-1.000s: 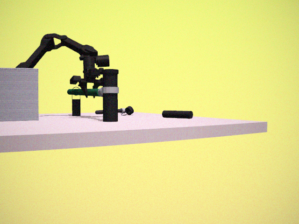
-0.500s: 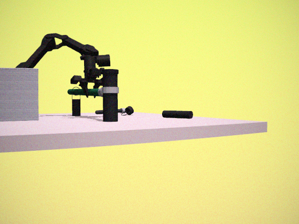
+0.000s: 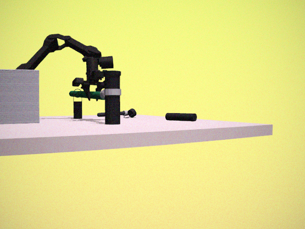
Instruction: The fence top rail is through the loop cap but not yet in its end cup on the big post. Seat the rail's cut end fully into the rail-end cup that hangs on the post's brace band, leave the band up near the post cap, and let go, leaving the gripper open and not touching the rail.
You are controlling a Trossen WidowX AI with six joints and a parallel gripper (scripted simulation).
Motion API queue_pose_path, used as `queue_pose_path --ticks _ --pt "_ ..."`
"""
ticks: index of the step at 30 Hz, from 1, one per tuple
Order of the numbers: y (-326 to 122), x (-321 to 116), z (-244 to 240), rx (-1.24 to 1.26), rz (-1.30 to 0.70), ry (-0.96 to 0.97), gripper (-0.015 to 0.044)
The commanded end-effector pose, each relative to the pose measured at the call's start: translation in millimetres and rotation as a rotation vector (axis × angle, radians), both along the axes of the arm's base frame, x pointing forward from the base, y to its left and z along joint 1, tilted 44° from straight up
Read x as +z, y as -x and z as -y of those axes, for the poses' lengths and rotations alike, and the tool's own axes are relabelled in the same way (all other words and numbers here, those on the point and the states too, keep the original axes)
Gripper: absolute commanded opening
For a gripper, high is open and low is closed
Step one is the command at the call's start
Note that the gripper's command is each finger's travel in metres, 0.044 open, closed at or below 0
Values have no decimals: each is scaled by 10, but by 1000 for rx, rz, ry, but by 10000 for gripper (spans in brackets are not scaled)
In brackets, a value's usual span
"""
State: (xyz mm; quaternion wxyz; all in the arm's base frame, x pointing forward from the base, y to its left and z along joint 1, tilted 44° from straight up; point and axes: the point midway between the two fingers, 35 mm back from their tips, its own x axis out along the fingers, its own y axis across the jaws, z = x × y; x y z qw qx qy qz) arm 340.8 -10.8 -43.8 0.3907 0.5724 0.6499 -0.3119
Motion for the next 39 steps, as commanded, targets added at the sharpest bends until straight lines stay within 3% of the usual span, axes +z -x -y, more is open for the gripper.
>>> queue_pose_path --ticks 1,39 --pt "-30 3 72 -7 12 13 0" --pt "-5 0 2 1 1 0 0"
